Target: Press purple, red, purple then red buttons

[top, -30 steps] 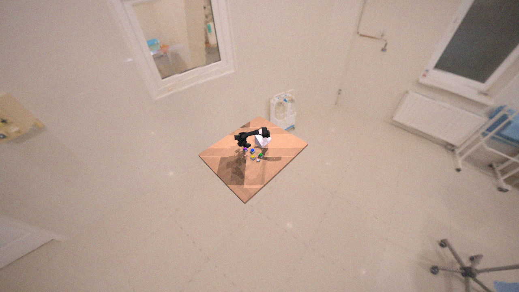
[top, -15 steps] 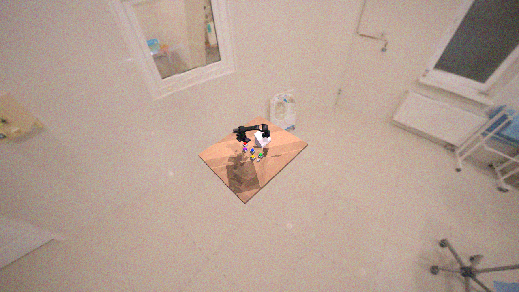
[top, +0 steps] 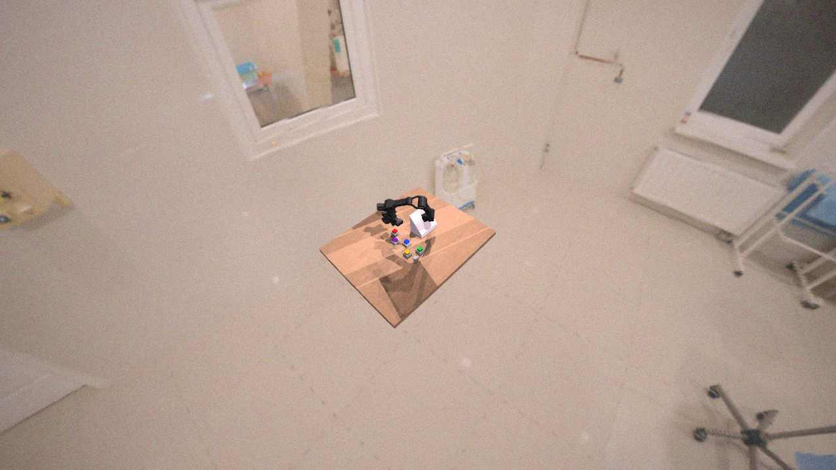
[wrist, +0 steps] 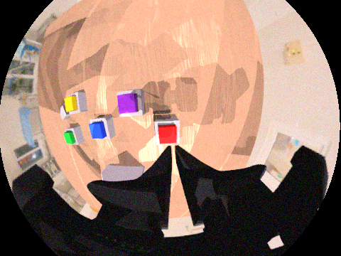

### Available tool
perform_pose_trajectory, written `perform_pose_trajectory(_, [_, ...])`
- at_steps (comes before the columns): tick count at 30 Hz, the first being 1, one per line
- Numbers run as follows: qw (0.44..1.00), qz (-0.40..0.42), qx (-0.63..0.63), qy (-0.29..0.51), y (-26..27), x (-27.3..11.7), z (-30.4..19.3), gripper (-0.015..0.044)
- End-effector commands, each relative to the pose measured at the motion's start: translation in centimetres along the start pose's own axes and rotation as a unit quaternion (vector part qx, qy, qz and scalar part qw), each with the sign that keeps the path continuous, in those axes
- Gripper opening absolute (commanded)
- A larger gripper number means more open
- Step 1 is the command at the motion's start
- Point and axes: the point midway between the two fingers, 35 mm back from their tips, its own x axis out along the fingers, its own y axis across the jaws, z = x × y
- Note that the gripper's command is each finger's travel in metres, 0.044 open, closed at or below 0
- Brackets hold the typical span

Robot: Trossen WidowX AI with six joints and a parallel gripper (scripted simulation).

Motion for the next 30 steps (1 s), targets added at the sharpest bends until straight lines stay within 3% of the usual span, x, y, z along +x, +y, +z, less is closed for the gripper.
perform_pose_trajectory(1, [1.000,0.011,0.007,0.006,0.4,2.9,-0.6,0.0020])
perform_pose_trajectory(30, [1.000,0.011,0.007,0.006,0.5,6.2,-0.6,0.0020])
